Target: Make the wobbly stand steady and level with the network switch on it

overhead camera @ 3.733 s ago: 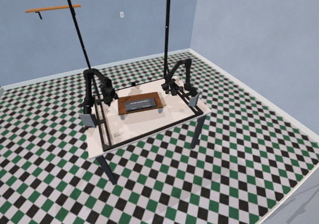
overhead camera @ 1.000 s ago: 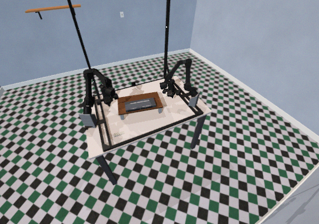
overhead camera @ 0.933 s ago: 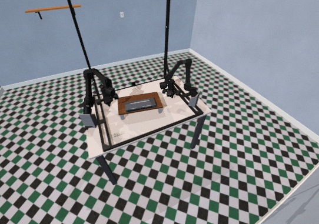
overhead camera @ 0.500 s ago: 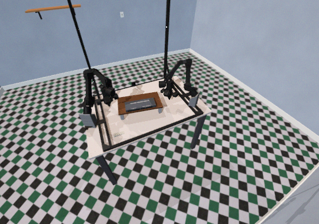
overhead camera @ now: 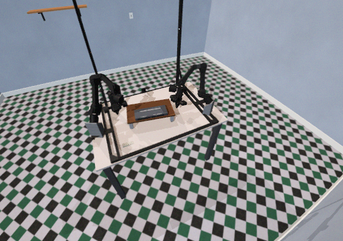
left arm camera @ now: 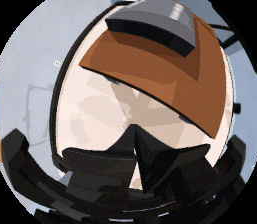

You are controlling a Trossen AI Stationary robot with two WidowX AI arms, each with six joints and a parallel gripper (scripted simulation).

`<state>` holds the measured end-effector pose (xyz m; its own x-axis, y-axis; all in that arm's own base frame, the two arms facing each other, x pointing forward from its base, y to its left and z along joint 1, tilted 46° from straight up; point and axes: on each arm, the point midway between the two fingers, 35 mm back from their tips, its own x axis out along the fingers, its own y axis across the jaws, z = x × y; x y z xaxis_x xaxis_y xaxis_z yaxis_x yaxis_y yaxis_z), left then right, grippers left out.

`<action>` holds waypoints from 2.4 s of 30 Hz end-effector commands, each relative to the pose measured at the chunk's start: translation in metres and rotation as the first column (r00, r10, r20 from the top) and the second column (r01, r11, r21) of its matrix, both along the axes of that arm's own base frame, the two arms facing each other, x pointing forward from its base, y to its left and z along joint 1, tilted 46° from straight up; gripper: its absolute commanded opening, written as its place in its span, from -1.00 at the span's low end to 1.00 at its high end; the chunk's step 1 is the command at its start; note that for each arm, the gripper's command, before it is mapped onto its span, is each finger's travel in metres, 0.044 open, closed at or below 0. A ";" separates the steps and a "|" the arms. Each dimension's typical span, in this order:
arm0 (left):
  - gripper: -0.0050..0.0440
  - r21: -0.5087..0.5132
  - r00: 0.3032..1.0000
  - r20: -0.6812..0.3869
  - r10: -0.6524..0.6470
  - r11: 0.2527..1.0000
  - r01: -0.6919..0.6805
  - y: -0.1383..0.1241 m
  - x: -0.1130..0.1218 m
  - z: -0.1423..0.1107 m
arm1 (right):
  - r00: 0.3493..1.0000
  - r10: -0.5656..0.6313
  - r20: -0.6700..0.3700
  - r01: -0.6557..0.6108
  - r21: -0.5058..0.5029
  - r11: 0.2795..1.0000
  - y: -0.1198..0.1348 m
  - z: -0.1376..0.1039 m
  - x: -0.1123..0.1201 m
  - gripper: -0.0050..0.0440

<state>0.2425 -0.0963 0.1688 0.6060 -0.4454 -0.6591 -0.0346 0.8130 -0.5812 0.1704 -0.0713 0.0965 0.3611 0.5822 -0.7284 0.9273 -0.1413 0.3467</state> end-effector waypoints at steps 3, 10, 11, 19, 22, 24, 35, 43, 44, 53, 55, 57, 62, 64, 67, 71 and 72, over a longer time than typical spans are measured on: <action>-0.80 0.119 0.956 0.292 -0.041 0.993 0.007 0.007 0.032 0.034 | 1.000 0.000 0.000 0.000 0.000 1.000 0.000 0.000 0.000 -0.80; -0.80 0.141 0.940 0.337 -0.048 0.990 0.000 0.008 0.036 0.041 | 1.000 0.000 0.000 0.000 0.000 1.000 0.000 0.000 0.000 -0.80; -0.80 0.152 0.946 0.319 -0.057 0.988 0.008 0.008 0.033 0.036 | 1.000 0.000 0.000 0.000 0.000 1.000 0.000 0.000 0.000 -0.80; -0.80 0.330 0.675 0.728 -0.117 0.924 -0.195 0.030 0.067 0.128 | 1.000 0.000 0.000 0.000 0.000 1.000 0.000 0.000 0.000 -0.80; -0.80 0.352 0.554 0.821 -0.140 0.887 -0.298 0.036 0.068 0.153 | 1.000 0.000 0.000 0.000 0.000 1.000 0.000 0.000 0.000 -0.80; -0.80 0.352 0.552 0.822 -0.140 0.887 -0.299 0.036 0.068 0.153 | 1.000 0.000 0.000 0.000 0.000 1.000 0.000 0.000 0.000 -0.80; -0.80 0.344 0.596 0.800 0.069 0.762 -0.549 0.138 0.068 0.150 | 1.000 0.000 0.000 0.000 0.000 1.000 0.000 0.000 0.000 -0.80; -0.80 0.346 0.577 0.805 0.136 0.682 -0.644 0.177 0.061 0.151 | 1.000 0.000 0.000 0.000 0.000 1.000 0.000 0.000 0.000 -0.80; -0.80 0.346 0.577 0.805 0.136 0.682 -0.644 0.177 0.061 0.151 | 1.000 0.000 0.000 0.000 0.000 1.000 0.000 0.000 0.000 -0.80; -0.80 0.350 0.489 0.820 0.297 0.417 -0.839 0.273 0.018 0.154 | 1.000 0.000 0.000 0.000 0.000 1.000 0.000 0.000 0.000 -0.80; -0.80 0.352 0.463 0.823 0.329 0.344 -0.871 0.294 0.003 0.154 | 1.000 0.000 0.000 0.000 0.000 1.000 0.000 0.000 0.000 -0.80; -0.80 0.352 0.463 0.823 0.329 0.344 -0.871 0.294 0.003 0.154 | 1.000 0.000 0.000 0.000 0.000 1.000 0.000 0.000 0.000 -0.80; -0.80 0.357 0.515 0.776 0.365 0.418 -0.835 0.282 0.011 0.138 | 1.000 0.000 0.000 0.000 0.000 1.000 0.000 0.000 0.000 -0.80; -0.80 0.360 0.603 0.665 0.440 0.518 -0.776 0.275 0.016 0.104 | 1.000 0.000 0.000 0.000 0.000 1.000 0.000 0.000 0.000 -0.80; -0.80 0.326 0.687 0.506 0.522 0.621 -0.713 0.257 0.014 0.055 | 1.000 0.000 0.000 0.000 0.000 1.000 0.000 0.000 0.000 -0.80; -0.80 0.248 0.745 0.299 0.596 0.706 -0.664 0.223 -0.002 0.002 | 1.000 0.000 0.000 0.000 0.000 1.000 0.000 0.000 0.000 -0.80; -0.80 0.223 0.755 0.239 0.610 0.722 -0.654 0.213 -0.008 -0.009 | 1.000 0.000 0.000 0.000 0.000 1.000 0.000 0.000 0.000 -0.80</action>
<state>0.2494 0.1462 0.1994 0.8081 0.3837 -0.4468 -0.5328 0.7996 -0.2770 0.1704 -0.0713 0.0965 0.3611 0.5822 -0.7284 0.9273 -0.1413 0.3467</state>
